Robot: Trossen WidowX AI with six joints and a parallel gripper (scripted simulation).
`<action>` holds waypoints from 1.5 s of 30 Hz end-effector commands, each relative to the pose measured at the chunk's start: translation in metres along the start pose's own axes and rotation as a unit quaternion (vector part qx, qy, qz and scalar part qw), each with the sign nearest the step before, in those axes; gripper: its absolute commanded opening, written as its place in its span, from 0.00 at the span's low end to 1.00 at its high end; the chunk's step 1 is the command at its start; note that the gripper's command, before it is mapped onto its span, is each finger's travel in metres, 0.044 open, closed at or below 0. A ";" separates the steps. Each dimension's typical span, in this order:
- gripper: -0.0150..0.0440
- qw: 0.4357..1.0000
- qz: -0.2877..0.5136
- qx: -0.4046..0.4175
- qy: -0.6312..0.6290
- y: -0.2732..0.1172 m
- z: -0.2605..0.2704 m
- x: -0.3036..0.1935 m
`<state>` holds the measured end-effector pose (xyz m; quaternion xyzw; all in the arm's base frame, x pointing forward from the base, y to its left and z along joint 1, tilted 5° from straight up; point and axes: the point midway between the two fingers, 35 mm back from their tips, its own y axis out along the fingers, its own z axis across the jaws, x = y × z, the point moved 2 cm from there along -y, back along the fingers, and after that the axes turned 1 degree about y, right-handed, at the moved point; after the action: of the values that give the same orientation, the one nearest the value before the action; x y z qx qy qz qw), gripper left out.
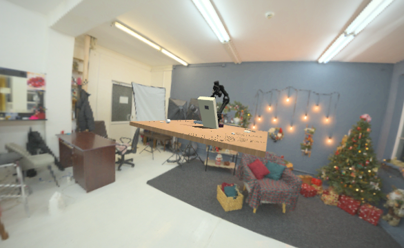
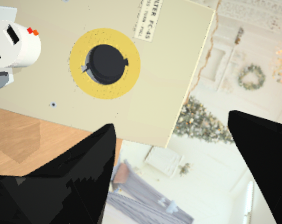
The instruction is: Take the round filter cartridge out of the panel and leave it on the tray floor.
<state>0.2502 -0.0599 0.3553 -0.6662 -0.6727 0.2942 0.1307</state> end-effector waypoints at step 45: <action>0.77 0.548 0.128 0.182 0.806 0.057 0.111 0.050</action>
<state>0.2276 -0.0387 0.2279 -0.6637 -0.1261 -0.2349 0.6989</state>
